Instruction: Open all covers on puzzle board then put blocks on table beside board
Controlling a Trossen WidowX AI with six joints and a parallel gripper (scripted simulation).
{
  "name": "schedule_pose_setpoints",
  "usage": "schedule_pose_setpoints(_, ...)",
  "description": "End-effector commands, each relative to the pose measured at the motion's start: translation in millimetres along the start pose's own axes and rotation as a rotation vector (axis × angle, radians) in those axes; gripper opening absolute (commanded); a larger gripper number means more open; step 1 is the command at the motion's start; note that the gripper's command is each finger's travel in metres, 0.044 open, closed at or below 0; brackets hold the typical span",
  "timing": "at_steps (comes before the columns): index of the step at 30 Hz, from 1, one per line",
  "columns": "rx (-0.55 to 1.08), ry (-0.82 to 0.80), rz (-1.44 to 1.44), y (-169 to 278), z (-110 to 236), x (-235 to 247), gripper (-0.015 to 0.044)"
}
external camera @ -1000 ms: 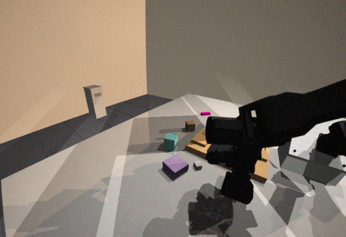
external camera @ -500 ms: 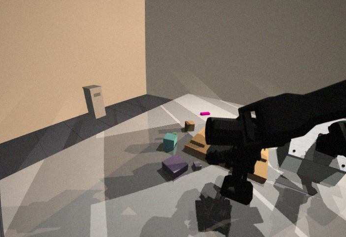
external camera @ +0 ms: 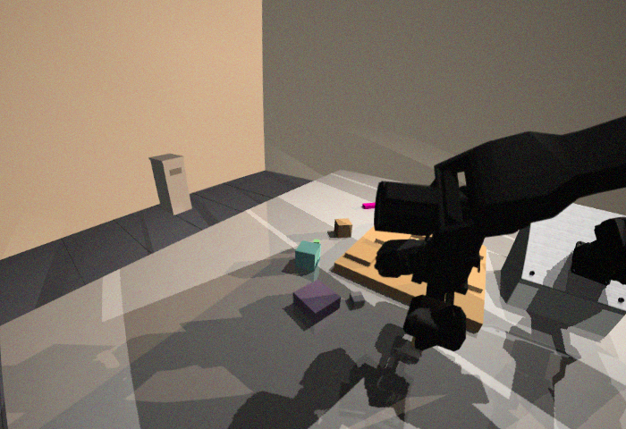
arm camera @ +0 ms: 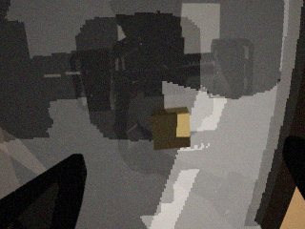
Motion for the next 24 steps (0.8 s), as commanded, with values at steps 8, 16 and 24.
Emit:
schedule_pose_setpoints(8,-0.002,-0.005,0.004,2.2,39.0,1.5,0.0440)
schedule_pose_setpoints(16,-0.003,0.004,-0.024,-1.5,43.0,-11.6,0.0335)
schedule_pose_setpoints(24,-0.006,0.028,-0.112,-11.4,41.9,-55.6,0.0125)
Point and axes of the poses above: the point midway between the two fingers, 35 mm back from their tips, its own z axis back along the fingers, its own x axis across the jaws, y = z × x, the point moved 4 cm from there along z, back along the fingers, and after that the axes turned 3 degrees about z, right-handed, at the moved point
